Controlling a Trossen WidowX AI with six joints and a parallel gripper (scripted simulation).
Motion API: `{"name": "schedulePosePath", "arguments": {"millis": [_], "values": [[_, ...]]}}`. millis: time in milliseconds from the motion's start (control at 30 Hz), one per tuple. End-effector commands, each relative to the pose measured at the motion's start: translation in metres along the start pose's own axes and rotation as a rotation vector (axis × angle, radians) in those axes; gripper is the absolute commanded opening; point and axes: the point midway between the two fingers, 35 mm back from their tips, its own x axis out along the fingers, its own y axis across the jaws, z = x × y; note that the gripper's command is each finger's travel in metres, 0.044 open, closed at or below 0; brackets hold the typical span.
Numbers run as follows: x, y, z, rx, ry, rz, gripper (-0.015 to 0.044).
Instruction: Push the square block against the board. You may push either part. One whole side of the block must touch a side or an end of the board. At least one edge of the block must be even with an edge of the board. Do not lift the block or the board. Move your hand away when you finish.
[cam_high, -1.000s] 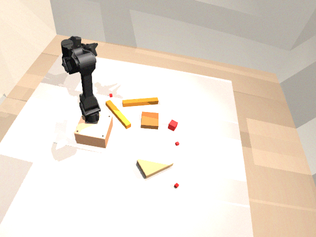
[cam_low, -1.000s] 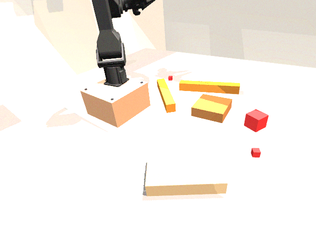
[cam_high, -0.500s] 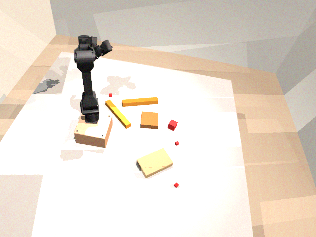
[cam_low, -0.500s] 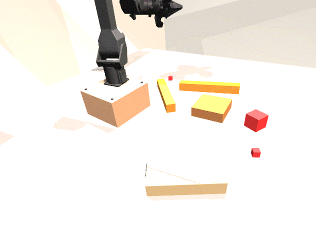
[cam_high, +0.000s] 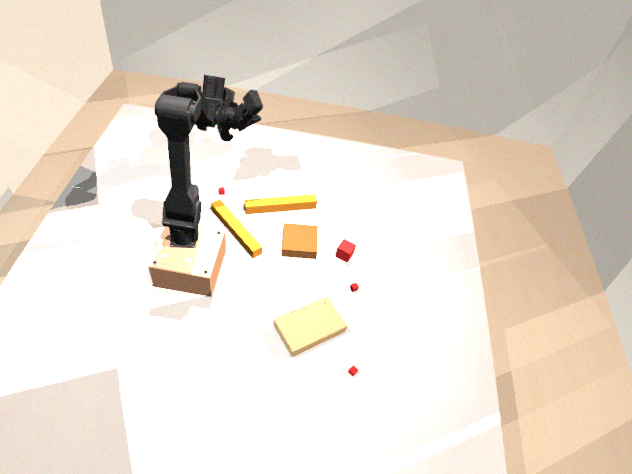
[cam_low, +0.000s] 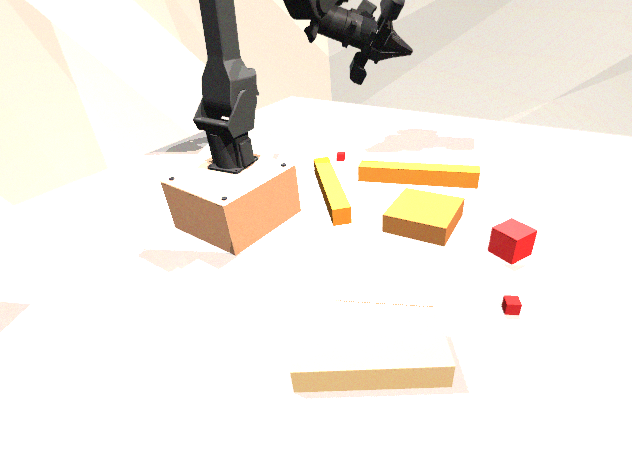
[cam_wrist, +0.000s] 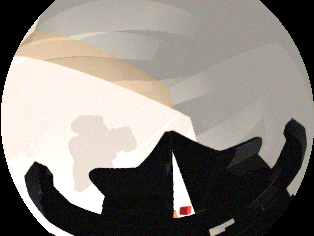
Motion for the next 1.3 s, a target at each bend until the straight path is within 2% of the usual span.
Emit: {"name": "schedulePosePath", "arguments": {"millis": [0,300,567,1000,1267], "values": [[0.022,-0.001,-0.028,-0.061,0.087,0.075,0.0],[0.054,-0.006,-0.098,-0.123,0.273,0.27,0.0],[0.062,-0.008,-0.164,-0.109,0.418,0.471,0.0],[0.04,-0.01,-0.253,0.047,0.583,0.804,0.0],[0.017,-0.011,-0.286,0.182,0.629,0.961,0.0]]}}
